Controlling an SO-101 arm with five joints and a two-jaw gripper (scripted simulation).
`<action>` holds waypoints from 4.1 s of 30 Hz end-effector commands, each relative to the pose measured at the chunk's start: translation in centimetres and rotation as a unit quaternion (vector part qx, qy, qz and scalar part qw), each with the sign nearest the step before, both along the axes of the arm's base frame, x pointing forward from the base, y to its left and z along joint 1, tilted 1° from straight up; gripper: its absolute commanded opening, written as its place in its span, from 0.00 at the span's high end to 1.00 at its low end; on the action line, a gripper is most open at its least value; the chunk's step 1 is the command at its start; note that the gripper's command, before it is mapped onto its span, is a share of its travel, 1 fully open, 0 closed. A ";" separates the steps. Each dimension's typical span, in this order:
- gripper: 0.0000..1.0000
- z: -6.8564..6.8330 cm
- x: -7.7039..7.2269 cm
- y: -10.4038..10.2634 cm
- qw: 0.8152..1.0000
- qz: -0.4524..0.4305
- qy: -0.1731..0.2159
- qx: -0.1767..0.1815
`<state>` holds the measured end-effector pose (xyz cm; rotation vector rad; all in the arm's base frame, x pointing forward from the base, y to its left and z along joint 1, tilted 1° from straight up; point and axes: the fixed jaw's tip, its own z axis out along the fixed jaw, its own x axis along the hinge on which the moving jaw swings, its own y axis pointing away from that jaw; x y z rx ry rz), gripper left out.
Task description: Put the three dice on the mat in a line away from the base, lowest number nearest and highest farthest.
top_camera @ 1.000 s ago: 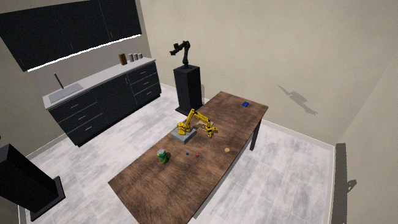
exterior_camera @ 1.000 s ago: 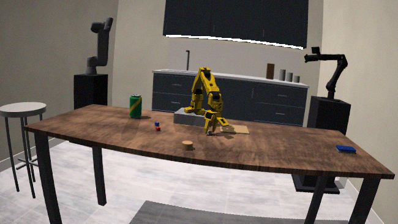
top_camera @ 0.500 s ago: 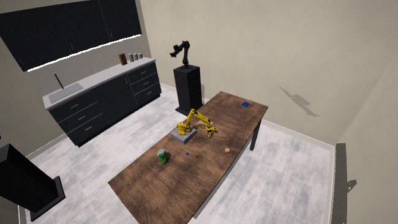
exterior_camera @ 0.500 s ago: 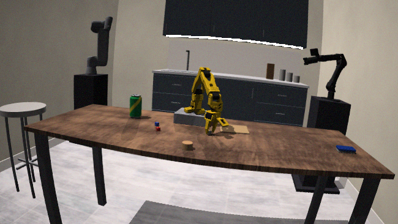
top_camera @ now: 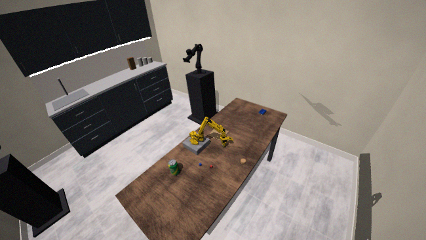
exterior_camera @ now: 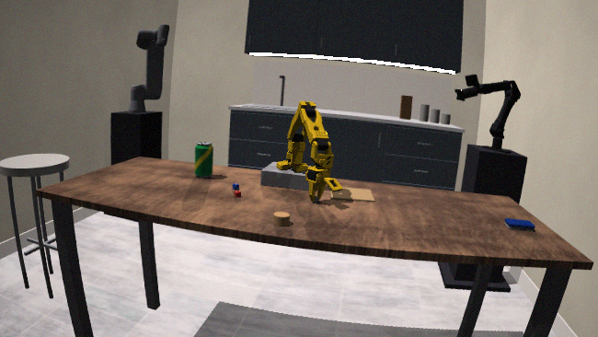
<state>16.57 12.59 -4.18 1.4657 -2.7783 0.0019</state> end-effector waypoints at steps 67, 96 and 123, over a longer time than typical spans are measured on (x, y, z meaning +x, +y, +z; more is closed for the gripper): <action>1.00 4.7 0.0 -0.2 1.000 0.003 0.008 -0.005; 1.00 4.2 -13.1 11.5 0.922 0.387 0.002 -0.002; 1.00 4.2 -13.2 11.4 0.922 0.387 0.004 -0.006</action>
